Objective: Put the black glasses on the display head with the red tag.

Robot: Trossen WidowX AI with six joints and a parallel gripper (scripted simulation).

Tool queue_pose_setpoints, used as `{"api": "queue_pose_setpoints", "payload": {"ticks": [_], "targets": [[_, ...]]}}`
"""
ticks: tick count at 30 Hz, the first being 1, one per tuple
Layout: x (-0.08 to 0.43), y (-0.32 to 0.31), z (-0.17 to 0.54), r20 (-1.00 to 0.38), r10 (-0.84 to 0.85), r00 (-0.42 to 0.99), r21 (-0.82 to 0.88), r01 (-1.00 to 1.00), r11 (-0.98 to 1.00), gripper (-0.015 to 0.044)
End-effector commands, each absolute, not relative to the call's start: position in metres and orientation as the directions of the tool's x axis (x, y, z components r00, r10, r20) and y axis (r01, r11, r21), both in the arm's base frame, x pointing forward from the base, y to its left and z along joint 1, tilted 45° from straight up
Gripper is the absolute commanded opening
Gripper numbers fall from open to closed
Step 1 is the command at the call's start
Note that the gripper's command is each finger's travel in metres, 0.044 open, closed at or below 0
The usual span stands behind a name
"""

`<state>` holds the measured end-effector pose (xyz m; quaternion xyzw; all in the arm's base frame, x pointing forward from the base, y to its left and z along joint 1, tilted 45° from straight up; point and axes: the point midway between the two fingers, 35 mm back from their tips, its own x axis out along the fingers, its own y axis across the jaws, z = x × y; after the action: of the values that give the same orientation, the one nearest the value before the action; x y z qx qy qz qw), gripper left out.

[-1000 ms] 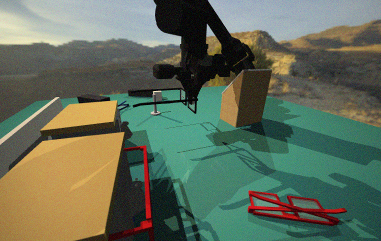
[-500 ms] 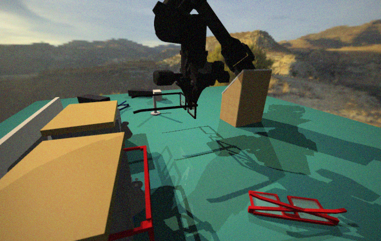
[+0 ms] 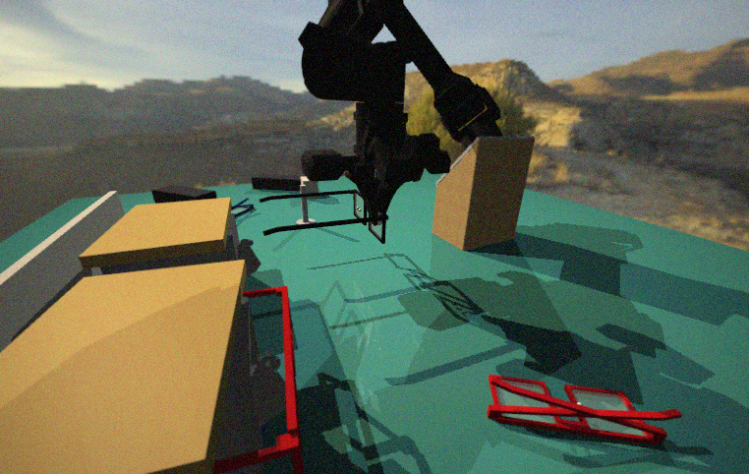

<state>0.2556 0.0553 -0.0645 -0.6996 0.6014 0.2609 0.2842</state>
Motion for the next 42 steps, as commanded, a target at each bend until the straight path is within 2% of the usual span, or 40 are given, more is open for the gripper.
{"api": "queue_pose_setpoints", "payload": {"ticks": [1,20,42], "targets": [[0.255,0.051,-0.068,-0.701,-0.7,0.137,-0.076,-0.99,-0.118,0.0],[0.259,0.043,-0.076,-0.701,-0.7,0.137,-0.076,-0.99,-0.118,0.0],[0.292,0.047,-0.073,-0.7,-0.7,0.138,-0.077,-0.99,-0.118,0.0]]}}
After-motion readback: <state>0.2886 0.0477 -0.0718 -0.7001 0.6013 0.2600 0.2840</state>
